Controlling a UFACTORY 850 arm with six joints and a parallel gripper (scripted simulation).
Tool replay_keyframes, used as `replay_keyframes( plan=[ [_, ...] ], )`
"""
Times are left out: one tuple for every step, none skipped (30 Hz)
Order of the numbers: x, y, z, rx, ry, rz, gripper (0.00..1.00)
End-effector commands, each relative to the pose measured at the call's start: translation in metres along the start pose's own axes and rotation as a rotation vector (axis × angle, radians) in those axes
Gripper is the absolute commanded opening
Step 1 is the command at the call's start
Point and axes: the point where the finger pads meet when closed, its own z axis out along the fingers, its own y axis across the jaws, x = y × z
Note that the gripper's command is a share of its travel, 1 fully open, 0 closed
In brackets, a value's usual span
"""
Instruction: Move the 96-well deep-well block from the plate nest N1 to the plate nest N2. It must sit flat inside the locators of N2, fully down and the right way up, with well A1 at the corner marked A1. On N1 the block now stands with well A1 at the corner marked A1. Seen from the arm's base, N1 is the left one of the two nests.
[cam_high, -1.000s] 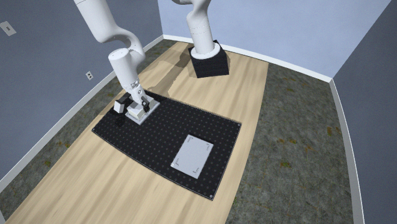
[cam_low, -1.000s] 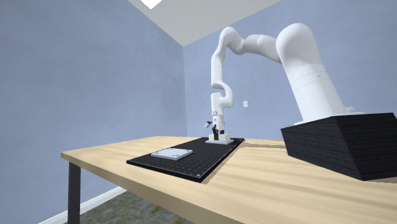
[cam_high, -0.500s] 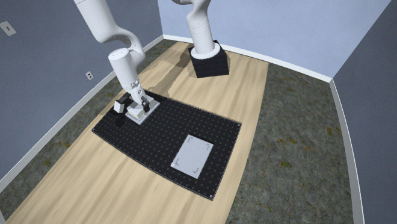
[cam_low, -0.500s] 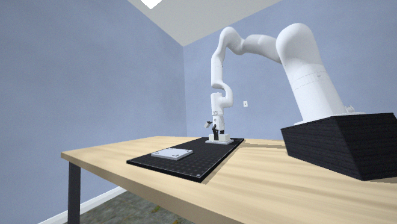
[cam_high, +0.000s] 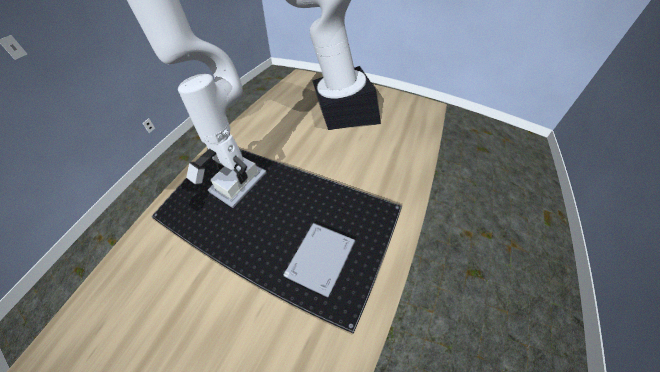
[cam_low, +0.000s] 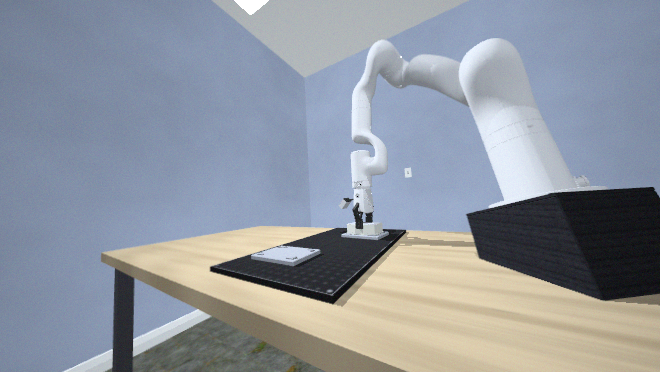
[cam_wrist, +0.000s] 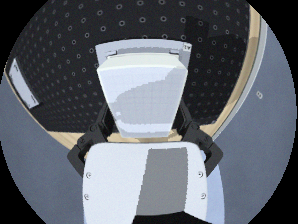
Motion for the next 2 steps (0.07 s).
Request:
replay_keyframes(
  plan=[
    [0.0005, 0.0001, -0.0039, 0.000, -0.005, 0.000, 1.00],
    [0.0005, 0.0001, -0.0039, 0.000, -0.005, 0.000, 1.00]
  ],
)
